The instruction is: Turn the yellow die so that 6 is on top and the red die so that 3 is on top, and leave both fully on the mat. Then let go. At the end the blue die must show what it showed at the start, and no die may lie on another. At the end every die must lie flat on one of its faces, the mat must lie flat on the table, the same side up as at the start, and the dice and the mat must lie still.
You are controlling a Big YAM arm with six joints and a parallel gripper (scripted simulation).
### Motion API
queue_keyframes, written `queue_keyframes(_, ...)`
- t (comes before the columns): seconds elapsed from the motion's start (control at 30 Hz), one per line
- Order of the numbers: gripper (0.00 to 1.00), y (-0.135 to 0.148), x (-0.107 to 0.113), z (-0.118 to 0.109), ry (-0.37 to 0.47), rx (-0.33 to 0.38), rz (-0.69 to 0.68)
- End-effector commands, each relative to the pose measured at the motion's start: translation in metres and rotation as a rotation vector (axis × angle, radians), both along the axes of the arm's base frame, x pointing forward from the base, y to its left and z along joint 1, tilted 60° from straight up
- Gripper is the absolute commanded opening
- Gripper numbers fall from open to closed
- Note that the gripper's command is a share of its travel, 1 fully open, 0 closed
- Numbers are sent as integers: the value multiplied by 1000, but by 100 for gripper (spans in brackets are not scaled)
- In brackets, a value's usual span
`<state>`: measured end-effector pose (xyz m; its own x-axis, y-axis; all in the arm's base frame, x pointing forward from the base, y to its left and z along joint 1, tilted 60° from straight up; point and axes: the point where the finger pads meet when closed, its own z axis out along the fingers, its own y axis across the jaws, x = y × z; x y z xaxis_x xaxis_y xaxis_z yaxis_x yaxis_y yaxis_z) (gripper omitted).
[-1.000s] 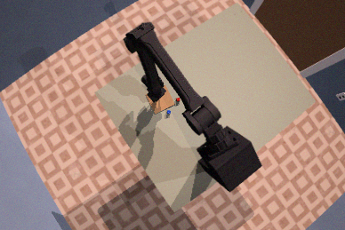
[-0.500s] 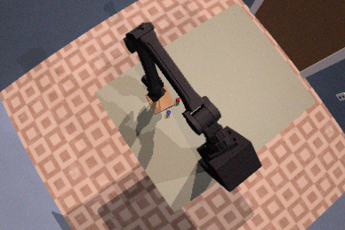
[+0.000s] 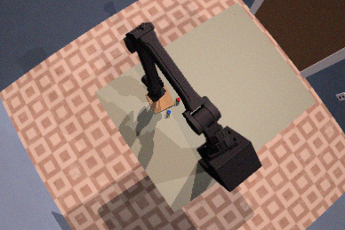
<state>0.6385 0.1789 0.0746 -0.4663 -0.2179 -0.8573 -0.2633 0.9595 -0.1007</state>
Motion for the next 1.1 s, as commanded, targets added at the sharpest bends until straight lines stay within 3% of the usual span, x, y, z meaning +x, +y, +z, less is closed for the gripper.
queue_keyframes(0.0,15,5,0,-6,2,-10,10)
queue_keyframes(1.07,15,5,2,-6,0,-10,9)
